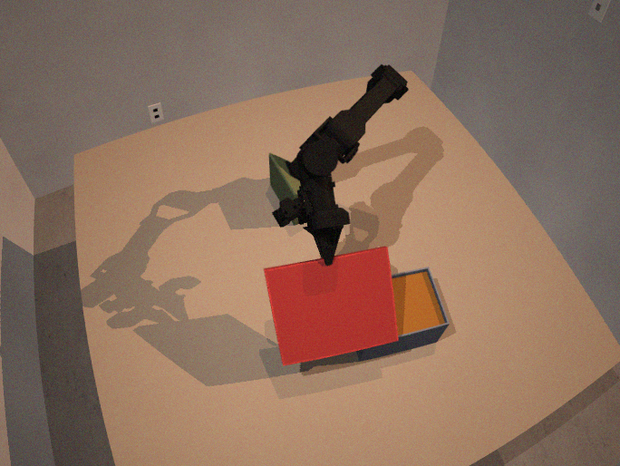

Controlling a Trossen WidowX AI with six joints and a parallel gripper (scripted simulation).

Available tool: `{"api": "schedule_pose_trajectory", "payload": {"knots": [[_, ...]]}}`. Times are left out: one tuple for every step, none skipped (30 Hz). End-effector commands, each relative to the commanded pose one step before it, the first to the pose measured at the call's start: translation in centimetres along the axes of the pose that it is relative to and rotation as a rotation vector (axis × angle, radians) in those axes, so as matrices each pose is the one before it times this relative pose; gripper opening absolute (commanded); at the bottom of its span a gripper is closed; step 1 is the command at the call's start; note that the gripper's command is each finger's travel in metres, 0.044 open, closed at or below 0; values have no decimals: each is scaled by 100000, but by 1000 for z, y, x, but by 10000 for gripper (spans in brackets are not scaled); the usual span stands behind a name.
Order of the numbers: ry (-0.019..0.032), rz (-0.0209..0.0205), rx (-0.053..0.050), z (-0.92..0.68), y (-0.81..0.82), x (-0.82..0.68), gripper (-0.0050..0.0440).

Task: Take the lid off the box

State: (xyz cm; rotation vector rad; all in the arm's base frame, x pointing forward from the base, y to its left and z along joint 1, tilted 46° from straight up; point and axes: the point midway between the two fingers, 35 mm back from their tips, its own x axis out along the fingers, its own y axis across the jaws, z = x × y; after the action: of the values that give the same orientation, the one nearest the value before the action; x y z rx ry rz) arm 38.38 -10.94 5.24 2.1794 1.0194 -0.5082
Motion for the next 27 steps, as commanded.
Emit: {"api": "schedule_pose_trajectory", "payload": {"knots": [[328,969,-576,895,432,-237,-50],[0,0,0,199,-12,-15,-50],[0,0,0,0,0,0,-50],[0,0,0,0,0,0,-50],[2,2,1,426,-28,-32,-50],[-2,-2,0,339,-20,-25,-50],[0,0,0,234,-14,-17,-50],[0,0,0,201,-12,-15,-50],[0,0,0,196,-12,-15,-50],[0,0,0,198,-12,-15,-50],[0,0,0,199,-12,-15,-50],[0,0,0,199,-12,-15,-50],[0,0,0,199,-12,-15,-50],[0,0,0,199,-12,-15,-50],[0,0,0,199,-12,-15,-50],[0,0,0,199,-12,-15,-50],[0,0,0,199,-12,-15,-50],[0,0,0,199,-12,-15,-50],[0,0,0,199,-12,-15,-50],[0,0,0,0,0,0,-50],[0,0,0,0,0,0,-50],[0,0,0,229,-14,-17,-50],[-1,-1,0,434,-26,-32,-50],[1,1,0,313,-20,-23,-50],[0,0,0,223,-14,-17,-50],[0,0,0,199,-12,-15,-50],[0,0,0,197,-12,-15,-50]]}}
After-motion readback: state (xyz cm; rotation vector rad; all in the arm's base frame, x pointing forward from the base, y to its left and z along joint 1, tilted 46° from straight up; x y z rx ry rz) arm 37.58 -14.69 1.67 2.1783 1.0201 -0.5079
